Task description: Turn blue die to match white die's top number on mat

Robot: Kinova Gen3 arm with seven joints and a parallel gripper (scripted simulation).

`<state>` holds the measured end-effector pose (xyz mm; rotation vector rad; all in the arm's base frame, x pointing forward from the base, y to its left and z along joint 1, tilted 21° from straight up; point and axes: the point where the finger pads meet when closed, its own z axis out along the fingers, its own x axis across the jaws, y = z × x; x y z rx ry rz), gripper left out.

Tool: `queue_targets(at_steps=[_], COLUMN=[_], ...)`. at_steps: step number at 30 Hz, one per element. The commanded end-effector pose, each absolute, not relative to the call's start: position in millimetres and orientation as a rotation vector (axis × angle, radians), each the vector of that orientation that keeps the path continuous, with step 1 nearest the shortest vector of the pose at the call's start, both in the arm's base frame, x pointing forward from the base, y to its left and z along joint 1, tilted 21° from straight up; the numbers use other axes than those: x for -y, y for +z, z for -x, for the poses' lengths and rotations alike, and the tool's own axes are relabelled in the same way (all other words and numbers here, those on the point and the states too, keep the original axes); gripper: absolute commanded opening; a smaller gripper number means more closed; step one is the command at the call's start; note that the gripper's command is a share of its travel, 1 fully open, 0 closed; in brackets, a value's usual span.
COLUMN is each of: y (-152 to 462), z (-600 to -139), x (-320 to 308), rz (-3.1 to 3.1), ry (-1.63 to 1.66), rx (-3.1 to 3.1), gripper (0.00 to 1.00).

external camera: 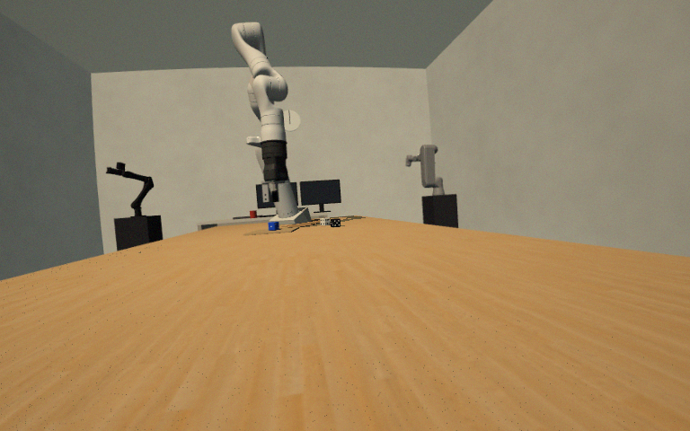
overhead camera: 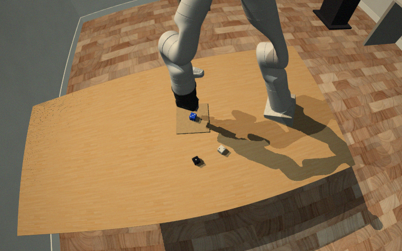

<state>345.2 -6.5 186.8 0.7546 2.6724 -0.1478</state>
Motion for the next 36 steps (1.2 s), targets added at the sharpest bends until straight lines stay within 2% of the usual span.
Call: queue_targets(at_steps=[1, 36], y=[185.4, 179.0], z=[-345.2, -347.5], x=[5.3, 6.6], rz=[-0.752, -0.752], ry=[-0.144, -0.144], rx=[-2.674, -2.675], gripper=[0.79, 0.79])
